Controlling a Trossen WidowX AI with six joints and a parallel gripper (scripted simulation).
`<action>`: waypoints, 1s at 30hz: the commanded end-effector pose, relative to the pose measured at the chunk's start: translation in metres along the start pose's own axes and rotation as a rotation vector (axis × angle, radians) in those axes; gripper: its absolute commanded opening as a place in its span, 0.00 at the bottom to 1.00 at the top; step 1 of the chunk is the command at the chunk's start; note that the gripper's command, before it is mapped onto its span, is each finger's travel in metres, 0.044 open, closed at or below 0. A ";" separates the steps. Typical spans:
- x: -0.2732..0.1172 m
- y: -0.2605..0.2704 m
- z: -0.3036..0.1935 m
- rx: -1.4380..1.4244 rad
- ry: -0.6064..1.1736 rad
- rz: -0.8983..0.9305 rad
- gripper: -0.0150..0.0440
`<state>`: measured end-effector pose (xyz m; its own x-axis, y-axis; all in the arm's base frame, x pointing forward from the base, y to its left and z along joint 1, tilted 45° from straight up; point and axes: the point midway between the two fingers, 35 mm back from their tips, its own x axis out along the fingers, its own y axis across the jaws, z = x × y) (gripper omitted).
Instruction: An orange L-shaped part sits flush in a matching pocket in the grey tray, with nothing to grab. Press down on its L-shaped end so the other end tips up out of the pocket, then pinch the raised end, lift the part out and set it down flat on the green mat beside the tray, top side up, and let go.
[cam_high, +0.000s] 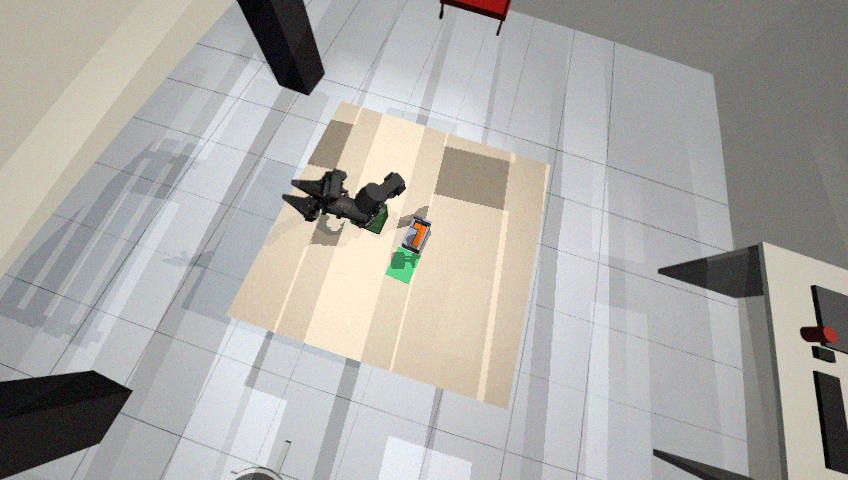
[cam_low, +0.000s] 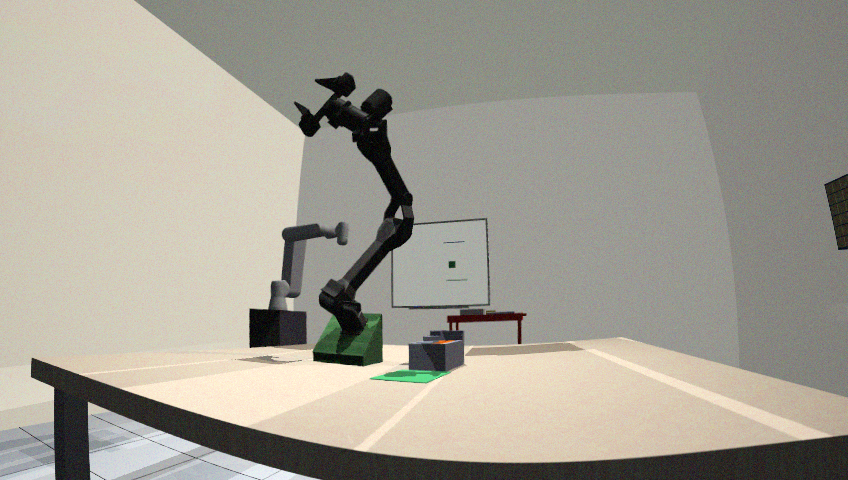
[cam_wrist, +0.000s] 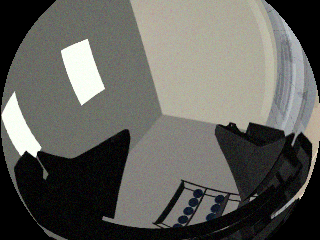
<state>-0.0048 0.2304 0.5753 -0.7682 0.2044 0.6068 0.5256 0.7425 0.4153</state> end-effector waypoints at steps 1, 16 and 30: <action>0.001 -0.001 -0.001 0.001 0.010 -0.002 0.89; 0.037 -0.085 -0.051 -0.065 0.300 -0.211 0.56; 0.024 -0.216 -0.138 -0.160 0.679 -0.532 0.56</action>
<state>-0.0870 0.0304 0.5990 -0.6250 -0.4944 0.6040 0.2648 0.5936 0.7599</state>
